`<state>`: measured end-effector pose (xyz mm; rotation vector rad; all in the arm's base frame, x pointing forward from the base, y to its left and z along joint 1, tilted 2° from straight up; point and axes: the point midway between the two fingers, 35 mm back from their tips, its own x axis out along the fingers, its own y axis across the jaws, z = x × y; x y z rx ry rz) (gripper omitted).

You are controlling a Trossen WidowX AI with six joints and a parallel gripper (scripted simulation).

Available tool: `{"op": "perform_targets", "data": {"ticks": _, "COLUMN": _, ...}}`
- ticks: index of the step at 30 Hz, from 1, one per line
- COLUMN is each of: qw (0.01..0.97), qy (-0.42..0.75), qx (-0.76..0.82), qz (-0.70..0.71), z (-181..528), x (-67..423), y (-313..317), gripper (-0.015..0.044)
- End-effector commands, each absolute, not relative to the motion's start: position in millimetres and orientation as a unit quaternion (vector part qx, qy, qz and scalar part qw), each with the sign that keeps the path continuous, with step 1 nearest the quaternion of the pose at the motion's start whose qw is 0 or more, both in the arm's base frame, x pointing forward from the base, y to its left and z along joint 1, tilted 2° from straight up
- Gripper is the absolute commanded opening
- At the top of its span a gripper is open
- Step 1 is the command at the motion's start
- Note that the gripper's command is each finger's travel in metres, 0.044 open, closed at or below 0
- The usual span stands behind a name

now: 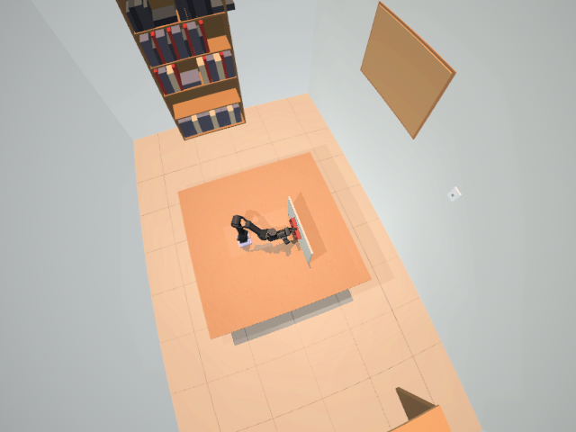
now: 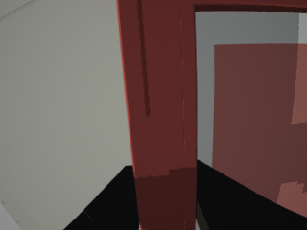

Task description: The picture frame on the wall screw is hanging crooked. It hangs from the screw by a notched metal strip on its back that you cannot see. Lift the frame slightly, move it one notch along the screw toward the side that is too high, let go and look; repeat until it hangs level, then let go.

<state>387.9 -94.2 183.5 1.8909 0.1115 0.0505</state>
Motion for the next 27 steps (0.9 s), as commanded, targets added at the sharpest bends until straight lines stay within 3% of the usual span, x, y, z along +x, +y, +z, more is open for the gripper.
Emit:
{"op": "perform_targets", "data": {"ticks": 1, "qw": 0.586, "qy": 0.048, "qx": 0.809, "qz": 0.022, "z": 183.1, "x": 387.9, "y": -94.1, "gripper": 0.0000}}
{"op": "perform_targets", "data": {"ticks": 27, "qw": 0.640, "qy": 0.046, "qx": 0.767, "qz": 0.024, "z": 182.4, "x": 387.9, "y": -93.0, "gripper": 0.0000}}
